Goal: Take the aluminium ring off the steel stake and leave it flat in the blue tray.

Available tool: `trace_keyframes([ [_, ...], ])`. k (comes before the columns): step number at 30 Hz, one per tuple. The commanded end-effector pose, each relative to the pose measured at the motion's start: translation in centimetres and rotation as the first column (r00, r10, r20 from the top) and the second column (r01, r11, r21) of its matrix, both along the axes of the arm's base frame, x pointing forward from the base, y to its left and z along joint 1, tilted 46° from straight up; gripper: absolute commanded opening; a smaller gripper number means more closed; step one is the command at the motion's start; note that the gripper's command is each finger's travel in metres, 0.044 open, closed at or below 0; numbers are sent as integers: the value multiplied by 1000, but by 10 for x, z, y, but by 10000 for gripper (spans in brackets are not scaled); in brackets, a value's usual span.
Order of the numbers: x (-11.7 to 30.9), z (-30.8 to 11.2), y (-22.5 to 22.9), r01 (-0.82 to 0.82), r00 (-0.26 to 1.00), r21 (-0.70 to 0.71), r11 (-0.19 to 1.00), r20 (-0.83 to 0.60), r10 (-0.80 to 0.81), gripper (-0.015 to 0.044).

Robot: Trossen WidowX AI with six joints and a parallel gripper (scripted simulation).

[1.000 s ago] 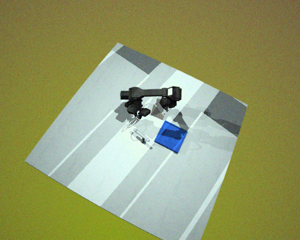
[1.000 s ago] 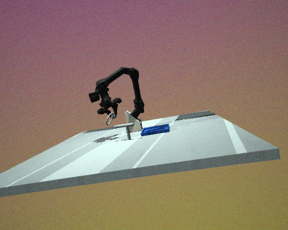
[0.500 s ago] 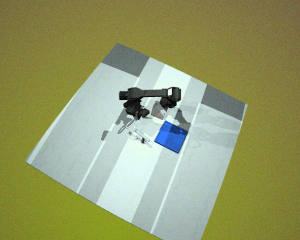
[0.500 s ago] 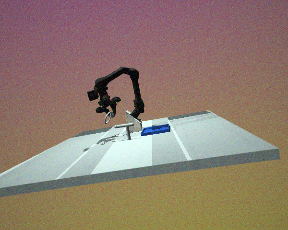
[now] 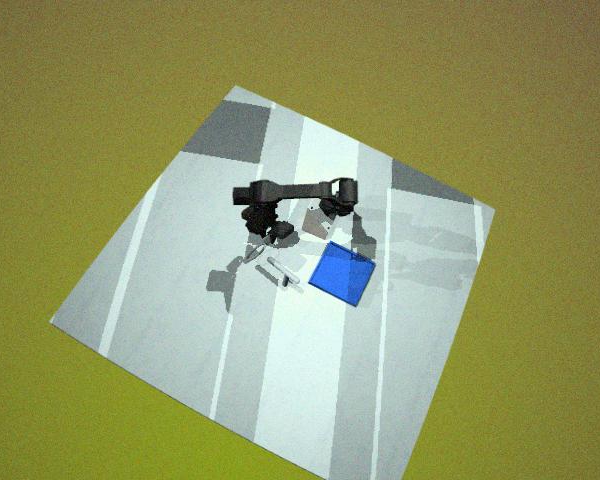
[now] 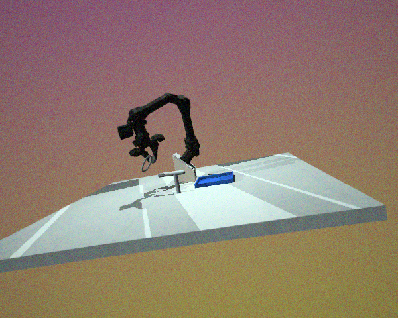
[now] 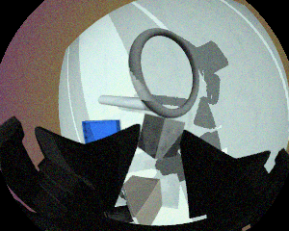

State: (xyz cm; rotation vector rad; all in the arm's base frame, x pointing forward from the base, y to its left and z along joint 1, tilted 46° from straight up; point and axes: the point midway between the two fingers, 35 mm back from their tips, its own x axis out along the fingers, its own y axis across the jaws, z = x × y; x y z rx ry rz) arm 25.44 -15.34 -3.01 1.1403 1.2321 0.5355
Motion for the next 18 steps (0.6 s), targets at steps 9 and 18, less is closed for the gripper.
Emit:
trace_keyframes([
  [9, 22, -3, -6, 8, 1000, 1, 1000, 3, -8, 0],
  [18, 36, -5, -7, 8, 1000, 2, 1000, 5, -8, 0],
])
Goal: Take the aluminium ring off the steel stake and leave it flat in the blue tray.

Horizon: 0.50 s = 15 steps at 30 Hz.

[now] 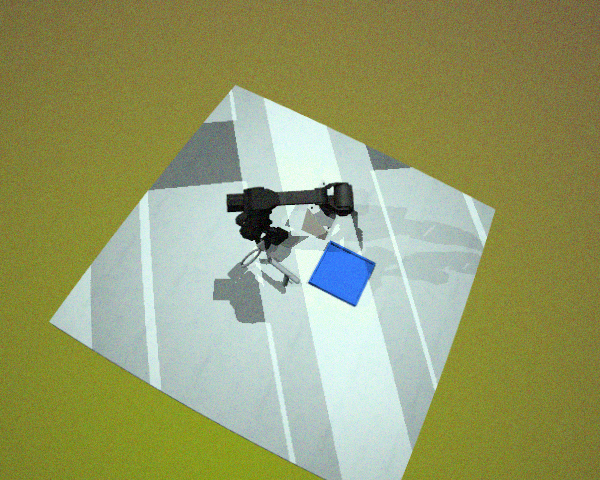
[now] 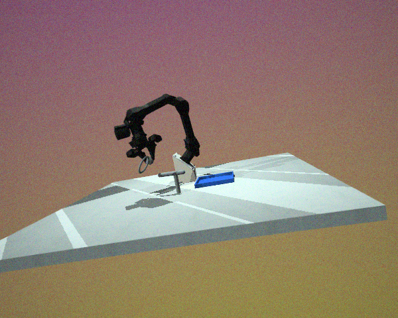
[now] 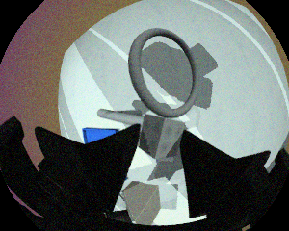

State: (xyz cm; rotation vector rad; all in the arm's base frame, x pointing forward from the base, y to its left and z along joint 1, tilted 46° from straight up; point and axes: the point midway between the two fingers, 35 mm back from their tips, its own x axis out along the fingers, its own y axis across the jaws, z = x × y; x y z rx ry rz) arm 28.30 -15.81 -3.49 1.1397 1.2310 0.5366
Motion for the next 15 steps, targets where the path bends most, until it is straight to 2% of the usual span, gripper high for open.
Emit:
trace_keyframes([
  [1, 9, 0, -3, 8, 1000, 2, 1000, 3, -8, 0],
  [15, 31, -3, -3, 7, 1000, 6, 1000, 6, -7, 0],
])
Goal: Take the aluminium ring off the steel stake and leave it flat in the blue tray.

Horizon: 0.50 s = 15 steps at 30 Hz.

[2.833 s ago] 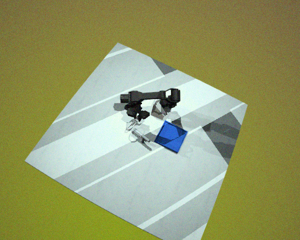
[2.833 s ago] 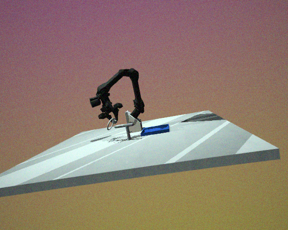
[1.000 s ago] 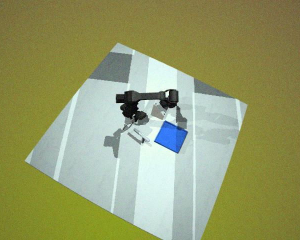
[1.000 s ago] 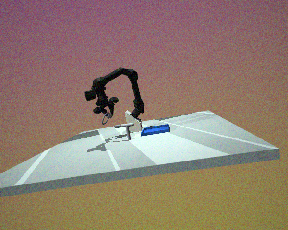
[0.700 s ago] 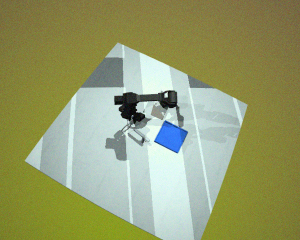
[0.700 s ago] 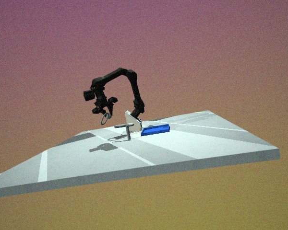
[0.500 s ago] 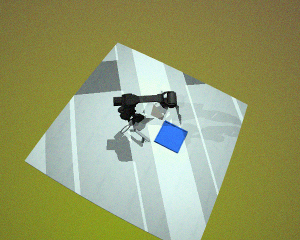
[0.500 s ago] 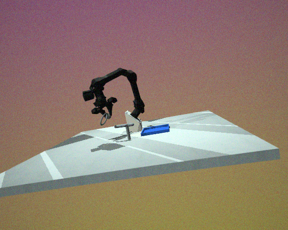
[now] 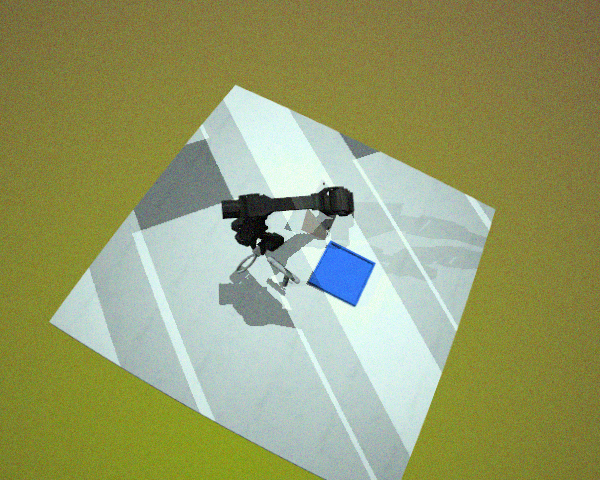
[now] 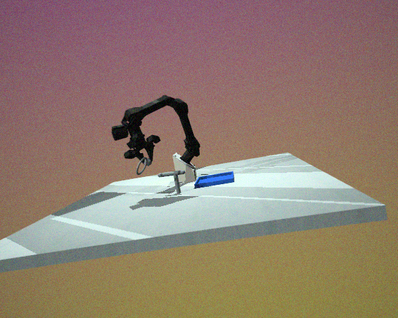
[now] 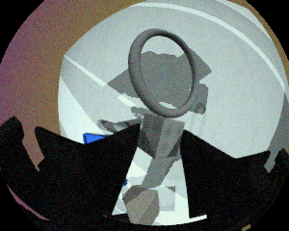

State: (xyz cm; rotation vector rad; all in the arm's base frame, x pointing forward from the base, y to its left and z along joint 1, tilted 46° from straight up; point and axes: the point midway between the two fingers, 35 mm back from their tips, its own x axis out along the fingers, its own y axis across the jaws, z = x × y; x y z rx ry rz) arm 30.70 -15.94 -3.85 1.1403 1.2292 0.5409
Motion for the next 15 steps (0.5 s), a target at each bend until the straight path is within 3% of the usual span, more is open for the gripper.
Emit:
trace_keyframes([
  [1, 9, 0, -2, 8, 1000, 3, 1000, 4, -8, 0],
  [9, 9, 0, -2, 7, 1000, 2, 1000, 7, -7, 0],
  [15, 7, 4, 0, -18, 993, -54, 998, 112, 24, 0],
])
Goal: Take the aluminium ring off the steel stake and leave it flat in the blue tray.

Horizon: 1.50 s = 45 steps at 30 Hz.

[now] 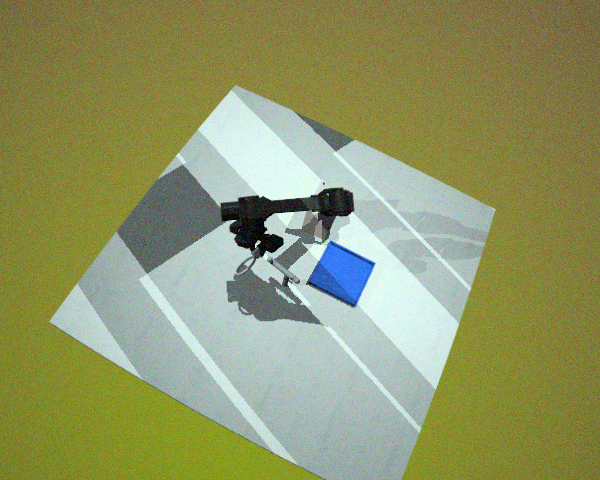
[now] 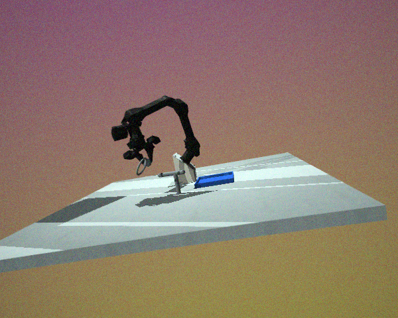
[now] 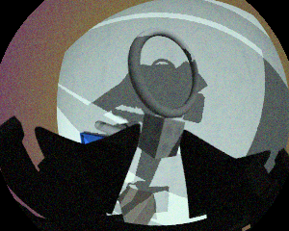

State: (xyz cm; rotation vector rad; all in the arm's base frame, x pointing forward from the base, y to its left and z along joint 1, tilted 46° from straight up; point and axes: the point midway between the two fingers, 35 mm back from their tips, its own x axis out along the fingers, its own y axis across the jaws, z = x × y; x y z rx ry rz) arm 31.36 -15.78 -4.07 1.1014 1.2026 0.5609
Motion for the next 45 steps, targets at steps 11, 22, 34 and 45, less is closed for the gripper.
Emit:
trace_keyframes([
  [11, -7, 16, 5, -48, 958, -160, 986, 272, 91, 0],
  [22, -16, 24, 12, -66, 874, -297, 953, 443, 198, 0],
  [34, -26, 33, 22, -55, 741, -449, 892, 580, 337, 0],
  [45, -37, 40, 33, -17, 592, -580, 814, 651, 476, 0],
])
